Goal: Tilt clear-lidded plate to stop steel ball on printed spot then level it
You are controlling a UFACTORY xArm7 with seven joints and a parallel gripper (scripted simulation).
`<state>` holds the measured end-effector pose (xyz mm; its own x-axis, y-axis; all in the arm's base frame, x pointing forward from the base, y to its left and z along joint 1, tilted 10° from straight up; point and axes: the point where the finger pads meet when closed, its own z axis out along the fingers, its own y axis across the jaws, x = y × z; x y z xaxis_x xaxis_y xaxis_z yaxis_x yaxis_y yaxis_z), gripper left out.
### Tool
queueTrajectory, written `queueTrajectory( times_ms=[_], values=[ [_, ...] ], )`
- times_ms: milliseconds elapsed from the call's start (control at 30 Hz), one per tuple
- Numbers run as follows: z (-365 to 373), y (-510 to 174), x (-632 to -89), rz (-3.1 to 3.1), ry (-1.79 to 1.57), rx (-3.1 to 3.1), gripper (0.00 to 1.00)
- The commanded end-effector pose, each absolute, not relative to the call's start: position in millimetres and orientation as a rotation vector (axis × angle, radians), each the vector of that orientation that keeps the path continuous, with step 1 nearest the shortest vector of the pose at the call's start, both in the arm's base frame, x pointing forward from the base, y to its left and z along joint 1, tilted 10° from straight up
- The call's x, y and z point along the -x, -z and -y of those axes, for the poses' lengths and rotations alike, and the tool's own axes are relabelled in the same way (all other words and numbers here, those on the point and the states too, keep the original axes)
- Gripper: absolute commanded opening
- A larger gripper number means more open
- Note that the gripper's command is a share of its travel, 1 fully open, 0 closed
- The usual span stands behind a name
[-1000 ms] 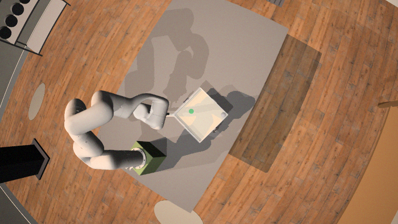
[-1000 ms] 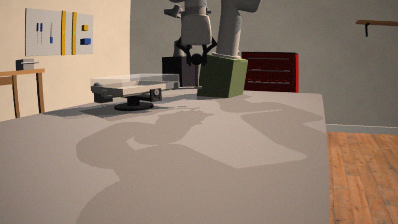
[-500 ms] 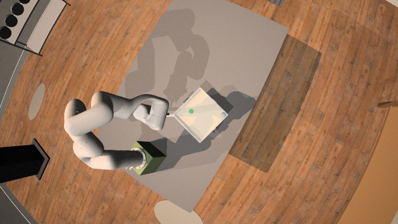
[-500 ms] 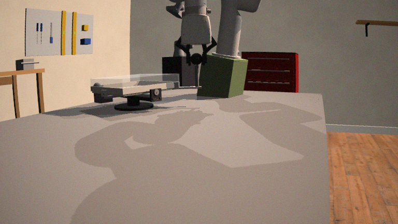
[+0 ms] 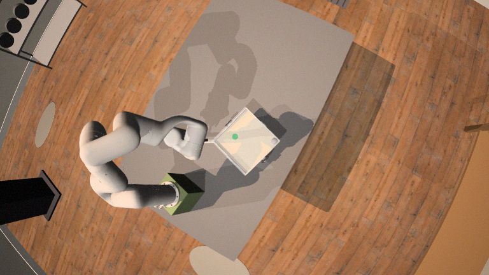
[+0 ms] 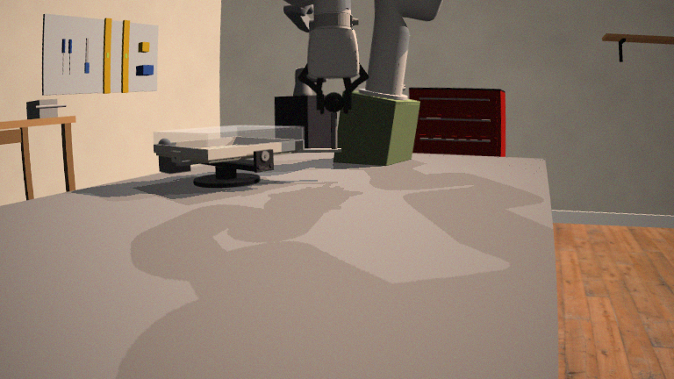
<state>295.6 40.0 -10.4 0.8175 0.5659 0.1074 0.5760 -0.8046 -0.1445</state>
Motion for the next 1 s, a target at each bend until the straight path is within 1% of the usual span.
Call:
queueTrajectory(
  times_ms=[0,967],
  values=[
    [-40.0,10.7,-295.6,0.896,0.088,2.831,0.0],
    [-41.1,7.8,-299.9,0.896,0.088,2.831,0.0]
  ],
)
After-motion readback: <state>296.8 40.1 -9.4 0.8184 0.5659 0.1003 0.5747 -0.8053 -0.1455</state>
